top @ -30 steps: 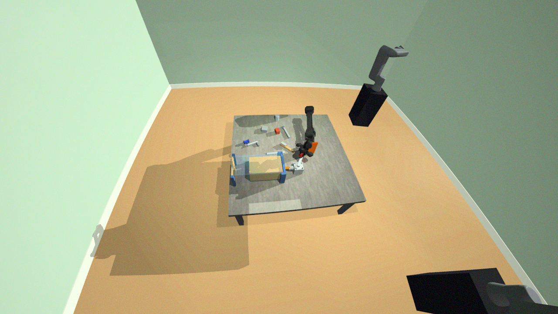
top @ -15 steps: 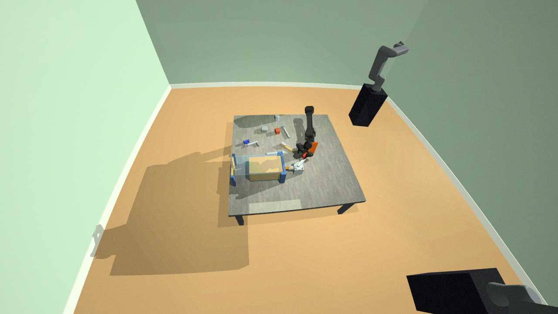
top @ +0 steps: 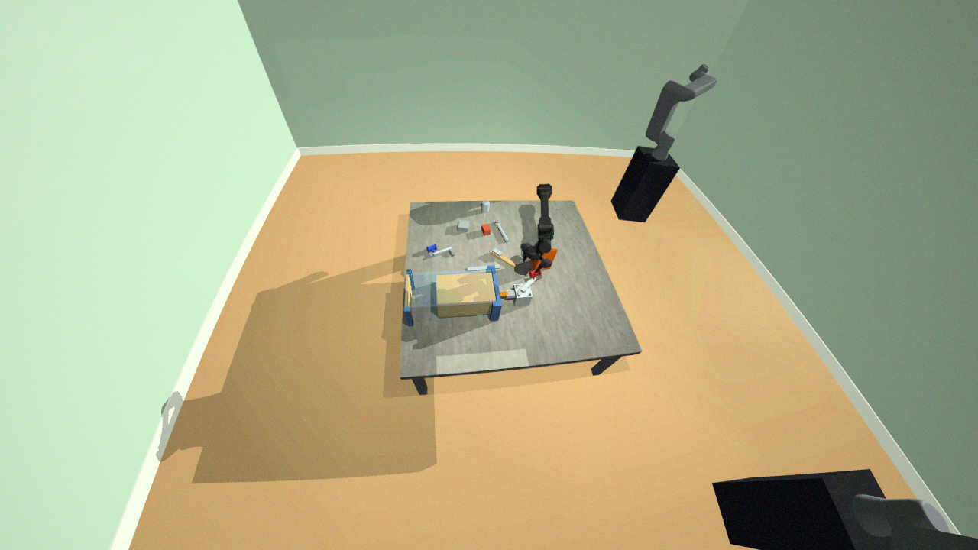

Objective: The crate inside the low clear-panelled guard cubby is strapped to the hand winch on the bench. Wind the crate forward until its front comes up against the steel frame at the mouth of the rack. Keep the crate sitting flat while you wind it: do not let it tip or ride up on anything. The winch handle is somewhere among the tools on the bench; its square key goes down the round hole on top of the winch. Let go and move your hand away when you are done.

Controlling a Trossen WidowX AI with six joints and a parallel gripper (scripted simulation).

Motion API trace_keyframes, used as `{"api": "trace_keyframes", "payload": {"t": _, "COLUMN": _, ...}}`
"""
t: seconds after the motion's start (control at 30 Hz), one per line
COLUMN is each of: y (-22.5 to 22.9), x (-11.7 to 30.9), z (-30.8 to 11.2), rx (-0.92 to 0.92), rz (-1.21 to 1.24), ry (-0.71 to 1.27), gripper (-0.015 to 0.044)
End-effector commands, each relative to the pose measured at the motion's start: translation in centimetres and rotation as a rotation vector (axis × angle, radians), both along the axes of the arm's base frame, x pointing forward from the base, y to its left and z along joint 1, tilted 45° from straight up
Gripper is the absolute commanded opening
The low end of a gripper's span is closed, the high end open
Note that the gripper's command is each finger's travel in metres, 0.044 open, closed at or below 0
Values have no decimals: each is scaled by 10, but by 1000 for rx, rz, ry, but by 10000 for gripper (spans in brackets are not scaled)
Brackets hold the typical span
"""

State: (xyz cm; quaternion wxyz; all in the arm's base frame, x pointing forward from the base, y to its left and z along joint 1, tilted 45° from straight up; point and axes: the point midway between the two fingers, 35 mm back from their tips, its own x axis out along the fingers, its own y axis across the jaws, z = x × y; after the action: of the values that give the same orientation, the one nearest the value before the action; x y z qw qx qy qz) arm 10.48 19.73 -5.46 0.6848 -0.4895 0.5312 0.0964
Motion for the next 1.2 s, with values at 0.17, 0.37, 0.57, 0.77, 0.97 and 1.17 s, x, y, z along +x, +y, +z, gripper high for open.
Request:
{"api": "trace_keyframes", "payload": {"t": 0.17, "y": 8, "x": -12, "z": 24, "rx": 5, "rz": -6, "ry": 4, "gripper": 440}}
{"api": "trace_keyframes", "payload": {"t": 0.37, "y": 10, "x": -31, "z": 61, "rx": 3, "rz": -6, "ry": 5, "gripper": 440}}
{"api": "trace_keyframes", "payload": {"t": 0.57, "y": 36, "x": -19, "z": 46, "rx": -48, "rz": -34, "ry": 30, "gripper": 440}}
{"api": "trace_keyframes", "payload": {"t": 0.77, "y": 76, "x": -3, "z": 26, "rx": -130, "rz": -102, "ry": 81, "gripper": 440}}
{"api": "trace_keyframes", "payload": {"t": 0.97, "y": 104, "x": 16, "z": -3, "rx": -207, "rz": -173, "ry": 137, "gripper": 440}}
{"api": "trace_keyframes", "payload": {"t": 1.17, "y": 118, "x": 33, "z": -35, "rx": -273, "rz": -237, "ry": 190, "gripper": 440}}
